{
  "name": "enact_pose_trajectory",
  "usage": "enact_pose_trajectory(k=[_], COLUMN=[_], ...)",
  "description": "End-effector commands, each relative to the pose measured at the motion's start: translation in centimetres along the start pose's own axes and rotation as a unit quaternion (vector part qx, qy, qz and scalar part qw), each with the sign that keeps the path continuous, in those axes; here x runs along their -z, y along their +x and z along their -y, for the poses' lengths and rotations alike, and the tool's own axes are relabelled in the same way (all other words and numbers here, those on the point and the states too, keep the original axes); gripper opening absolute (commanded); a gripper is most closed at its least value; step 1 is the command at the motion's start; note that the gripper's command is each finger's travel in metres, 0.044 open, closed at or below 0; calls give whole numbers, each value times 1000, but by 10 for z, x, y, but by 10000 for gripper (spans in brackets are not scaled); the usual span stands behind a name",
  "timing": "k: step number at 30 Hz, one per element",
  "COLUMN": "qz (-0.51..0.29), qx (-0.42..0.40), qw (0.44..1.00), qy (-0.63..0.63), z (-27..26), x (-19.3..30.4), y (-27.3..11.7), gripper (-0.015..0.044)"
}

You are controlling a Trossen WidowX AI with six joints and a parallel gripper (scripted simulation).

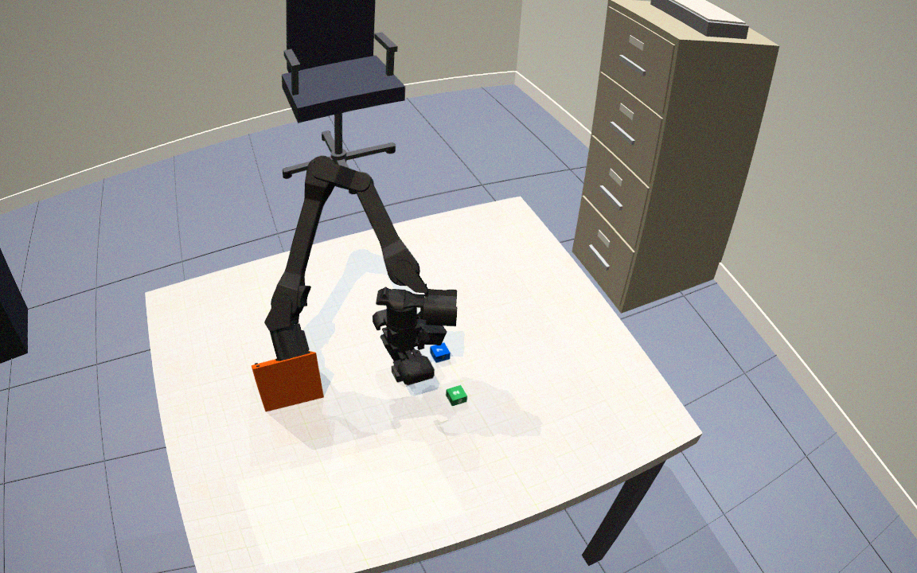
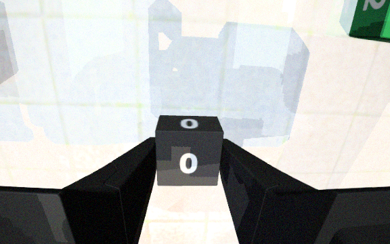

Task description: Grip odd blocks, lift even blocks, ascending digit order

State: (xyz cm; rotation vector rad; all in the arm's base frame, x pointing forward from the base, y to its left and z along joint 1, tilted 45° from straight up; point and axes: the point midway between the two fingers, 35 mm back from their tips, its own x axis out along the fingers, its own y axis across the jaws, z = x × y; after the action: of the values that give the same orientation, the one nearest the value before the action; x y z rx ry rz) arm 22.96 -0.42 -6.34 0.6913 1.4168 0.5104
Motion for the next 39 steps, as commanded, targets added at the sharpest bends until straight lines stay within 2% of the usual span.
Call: enact_pose_trajectory(k=[1,39], qz=[0,0], qx=[-1,-1], qw=[1000,1000], qy=[2,2], z=[0,0], x=[0,0], y=[0,-15], gripper=[120,120])
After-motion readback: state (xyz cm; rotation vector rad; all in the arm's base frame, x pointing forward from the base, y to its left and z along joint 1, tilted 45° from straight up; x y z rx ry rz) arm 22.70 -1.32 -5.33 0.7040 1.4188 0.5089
